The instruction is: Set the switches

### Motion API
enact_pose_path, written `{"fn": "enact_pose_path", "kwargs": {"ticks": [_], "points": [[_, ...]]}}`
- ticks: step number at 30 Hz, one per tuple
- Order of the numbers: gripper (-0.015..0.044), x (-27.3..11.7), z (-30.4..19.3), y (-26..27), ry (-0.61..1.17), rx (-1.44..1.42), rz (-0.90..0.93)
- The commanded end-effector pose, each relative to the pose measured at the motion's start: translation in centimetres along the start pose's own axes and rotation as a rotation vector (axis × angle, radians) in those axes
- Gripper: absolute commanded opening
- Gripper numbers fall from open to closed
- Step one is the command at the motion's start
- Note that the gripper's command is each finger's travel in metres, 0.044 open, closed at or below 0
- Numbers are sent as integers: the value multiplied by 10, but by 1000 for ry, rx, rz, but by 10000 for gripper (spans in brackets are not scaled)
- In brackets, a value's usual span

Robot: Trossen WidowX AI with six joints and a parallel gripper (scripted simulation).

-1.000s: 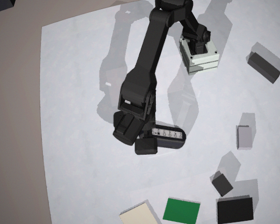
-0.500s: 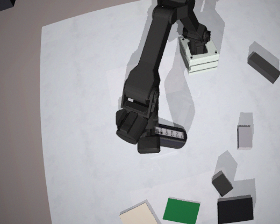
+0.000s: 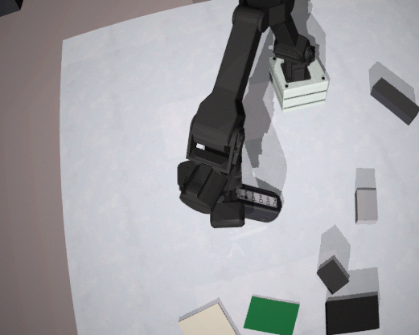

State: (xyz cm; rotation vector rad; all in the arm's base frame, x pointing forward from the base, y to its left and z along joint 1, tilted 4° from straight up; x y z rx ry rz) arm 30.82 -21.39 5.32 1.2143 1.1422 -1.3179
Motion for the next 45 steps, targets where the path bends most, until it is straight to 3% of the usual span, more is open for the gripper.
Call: {"fn": "enact_pose_path", "kwargs": {"ticks": [1,45], "points": [[337,-3,-7,2,8,-6,4],[337,-21,-35,1,11,-6,4]]}}
Point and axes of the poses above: the point midway between the two fingers, 35 mm back from their tips, its own x axis out along the fingers, its own y axis across the jaws, z = x × y, the point moved 1 cm from there along -x, back along the fingers, and after that the axes turned 2 degrees about -x, right-handed, at the moved point
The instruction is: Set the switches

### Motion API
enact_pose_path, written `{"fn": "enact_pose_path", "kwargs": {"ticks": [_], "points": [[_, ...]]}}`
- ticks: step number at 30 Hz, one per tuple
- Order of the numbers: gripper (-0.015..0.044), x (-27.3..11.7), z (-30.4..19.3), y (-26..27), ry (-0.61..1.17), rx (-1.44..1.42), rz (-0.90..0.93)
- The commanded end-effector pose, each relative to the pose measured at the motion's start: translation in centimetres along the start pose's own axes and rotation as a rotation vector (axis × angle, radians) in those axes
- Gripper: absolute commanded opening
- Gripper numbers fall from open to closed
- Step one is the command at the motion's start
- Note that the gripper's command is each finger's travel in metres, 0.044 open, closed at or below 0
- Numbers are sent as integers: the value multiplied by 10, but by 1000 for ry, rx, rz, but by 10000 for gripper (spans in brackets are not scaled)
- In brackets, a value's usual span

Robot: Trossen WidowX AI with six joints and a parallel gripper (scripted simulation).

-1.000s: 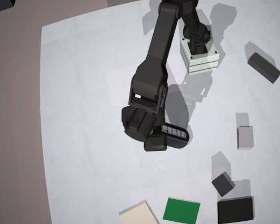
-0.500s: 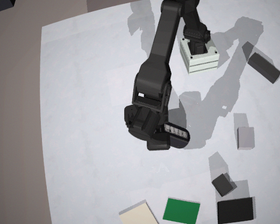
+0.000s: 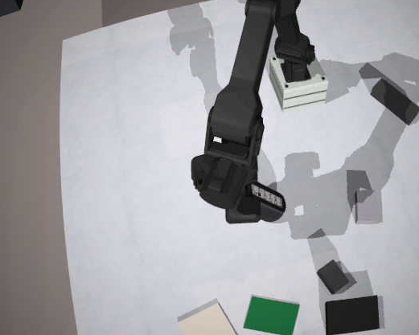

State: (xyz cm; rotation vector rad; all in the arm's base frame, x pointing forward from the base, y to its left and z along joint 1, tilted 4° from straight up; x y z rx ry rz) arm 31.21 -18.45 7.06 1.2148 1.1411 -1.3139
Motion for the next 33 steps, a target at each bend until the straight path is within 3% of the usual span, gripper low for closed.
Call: {"fn": "enact_pose_path", "kwargs": {"ticks": [1,33], "points": [[337,-2,-7,0,11,-4,1],[337,-9,-32,1,13,-4,1]]}}
Point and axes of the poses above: the point midway between the two fingers, 35 mm back from their tips, its own x axis out along the fingers, its own y axis across the jaws, z = x × y, the point moved 1 cm from there along -x, back along the fingers, and after that the axes turned 2 degrees about -x, right-handed, at the moved point
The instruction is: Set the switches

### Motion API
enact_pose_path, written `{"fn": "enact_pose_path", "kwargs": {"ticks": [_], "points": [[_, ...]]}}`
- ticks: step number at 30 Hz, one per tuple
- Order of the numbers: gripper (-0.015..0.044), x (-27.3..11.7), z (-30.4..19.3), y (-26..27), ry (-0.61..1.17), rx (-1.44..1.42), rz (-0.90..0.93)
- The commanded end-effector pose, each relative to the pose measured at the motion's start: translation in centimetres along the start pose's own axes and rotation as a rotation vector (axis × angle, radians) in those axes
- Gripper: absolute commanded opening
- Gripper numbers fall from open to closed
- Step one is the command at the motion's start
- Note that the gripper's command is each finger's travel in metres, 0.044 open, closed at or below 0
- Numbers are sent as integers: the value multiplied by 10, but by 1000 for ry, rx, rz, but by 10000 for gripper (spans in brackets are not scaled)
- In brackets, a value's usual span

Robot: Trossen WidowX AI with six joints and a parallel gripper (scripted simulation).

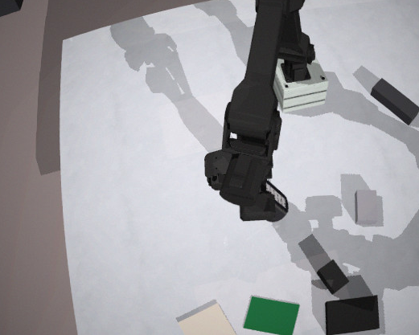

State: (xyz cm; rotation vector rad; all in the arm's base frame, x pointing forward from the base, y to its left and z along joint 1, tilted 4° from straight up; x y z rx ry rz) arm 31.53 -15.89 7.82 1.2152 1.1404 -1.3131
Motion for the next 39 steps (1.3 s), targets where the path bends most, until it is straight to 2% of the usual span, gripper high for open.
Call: {"fn": "enact_pose_path", "kwargs": {"ticks": [1,39], "points": [[337,0,-8,0,13,-4,0],[338,-3,-39,1,16,-4,0]]}}
Point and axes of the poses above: the point midway between the two fingers, 35 mm back from their tips, its own x axis out along the fingers, its own y axis across the jaws, z = x × y, the point moved 1 cm from there along -x, back along the fingers, and after that the axes turned 2 degrees about -x, right-handed, at the moved point
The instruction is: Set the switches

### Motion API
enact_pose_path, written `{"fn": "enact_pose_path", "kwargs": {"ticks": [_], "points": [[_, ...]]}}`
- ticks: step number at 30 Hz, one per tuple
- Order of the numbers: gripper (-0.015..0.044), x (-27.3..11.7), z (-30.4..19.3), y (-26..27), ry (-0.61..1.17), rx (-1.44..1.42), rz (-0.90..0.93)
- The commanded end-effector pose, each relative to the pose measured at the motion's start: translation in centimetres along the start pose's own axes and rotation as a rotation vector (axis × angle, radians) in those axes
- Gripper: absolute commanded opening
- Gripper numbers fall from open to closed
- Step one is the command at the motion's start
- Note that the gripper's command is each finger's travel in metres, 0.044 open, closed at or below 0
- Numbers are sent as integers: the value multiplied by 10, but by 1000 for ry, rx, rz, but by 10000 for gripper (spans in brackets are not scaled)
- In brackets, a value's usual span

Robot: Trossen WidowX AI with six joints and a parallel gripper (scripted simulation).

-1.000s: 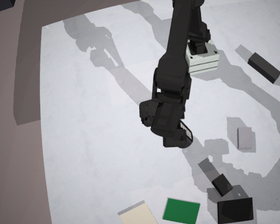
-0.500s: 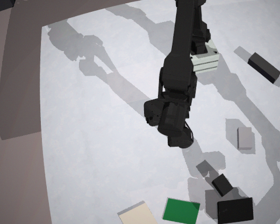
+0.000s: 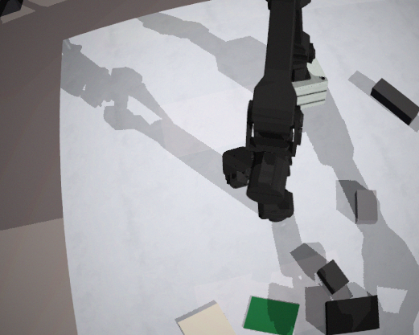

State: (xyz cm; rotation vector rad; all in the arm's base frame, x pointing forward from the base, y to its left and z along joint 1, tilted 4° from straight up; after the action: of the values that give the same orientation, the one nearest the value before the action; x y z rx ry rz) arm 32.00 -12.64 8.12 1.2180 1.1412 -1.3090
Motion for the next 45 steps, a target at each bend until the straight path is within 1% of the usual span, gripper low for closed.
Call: {"fn": "enact_pose_path", "kwargs": {"ticks": [1,45], "points": [[338,2,-8,0,13,-3,-3],[338,4,-44,1,17,-3,-3]]}}
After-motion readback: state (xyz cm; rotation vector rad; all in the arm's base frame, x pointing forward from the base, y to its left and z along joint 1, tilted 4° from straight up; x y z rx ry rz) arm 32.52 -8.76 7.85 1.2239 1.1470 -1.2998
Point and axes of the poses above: the point midway between the two fingers, 35 mm back from their tips, its own x axis out along the fingers, its own y axis across the jaws, z = x × y, the point moved 1 cm from there along -x, back along the fingers, and after that the axes turned 2 degrees about -x, right-handed, at the moved point
